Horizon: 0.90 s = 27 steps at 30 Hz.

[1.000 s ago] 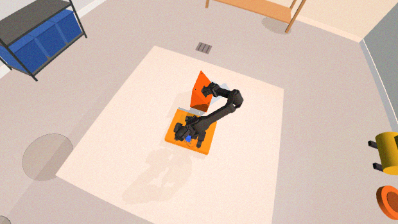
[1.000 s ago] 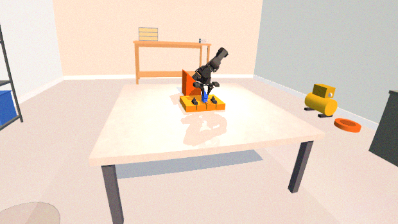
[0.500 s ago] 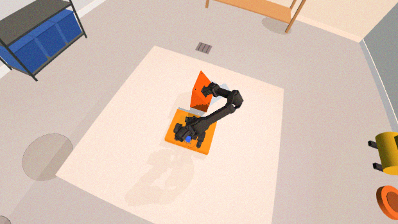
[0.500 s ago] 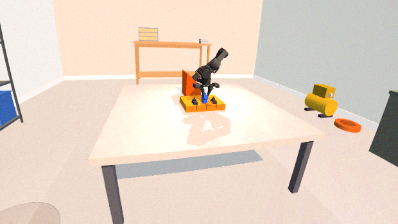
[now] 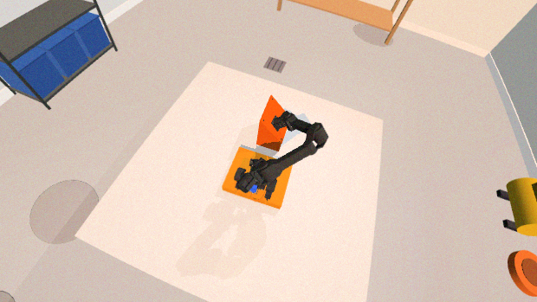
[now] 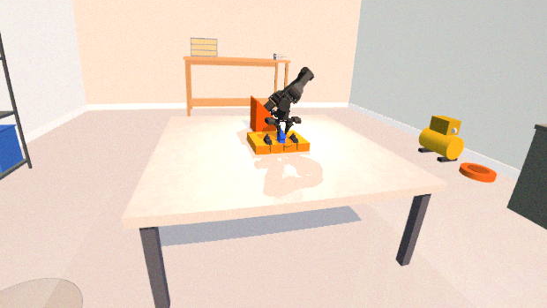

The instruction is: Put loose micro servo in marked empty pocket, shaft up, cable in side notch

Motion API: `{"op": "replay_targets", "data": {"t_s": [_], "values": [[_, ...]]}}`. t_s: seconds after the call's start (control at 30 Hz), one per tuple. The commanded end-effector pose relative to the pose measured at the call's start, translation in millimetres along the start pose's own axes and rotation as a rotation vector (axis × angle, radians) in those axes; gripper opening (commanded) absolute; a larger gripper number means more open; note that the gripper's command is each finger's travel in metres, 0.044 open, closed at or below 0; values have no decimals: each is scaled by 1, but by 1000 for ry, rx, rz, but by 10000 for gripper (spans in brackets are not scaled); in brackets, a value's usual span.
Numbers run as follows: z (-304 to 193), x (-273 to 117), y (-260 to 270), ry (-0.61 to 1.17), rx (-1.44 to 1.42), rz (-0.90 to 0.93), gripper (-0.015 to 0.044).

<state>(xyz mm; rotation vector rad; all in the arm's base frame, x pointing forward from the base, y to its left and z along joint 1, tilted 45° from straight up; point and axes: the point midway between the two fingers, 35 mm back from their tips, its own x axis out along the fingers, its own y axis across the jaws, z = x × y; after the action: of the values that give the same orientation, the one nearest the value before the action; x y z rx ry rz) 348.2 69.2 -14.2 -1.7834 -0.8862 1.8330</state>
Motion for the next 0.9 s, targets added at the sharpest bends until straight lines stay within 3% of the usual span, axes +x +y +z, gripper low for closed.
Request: {"op": "replay_targets", "data": {"t_s": [0.0, 0.87], "values": [[0, 3, 0, 3, 4, -3, 0], [0, 29, -1, 3, 4, -5, 0]]}}
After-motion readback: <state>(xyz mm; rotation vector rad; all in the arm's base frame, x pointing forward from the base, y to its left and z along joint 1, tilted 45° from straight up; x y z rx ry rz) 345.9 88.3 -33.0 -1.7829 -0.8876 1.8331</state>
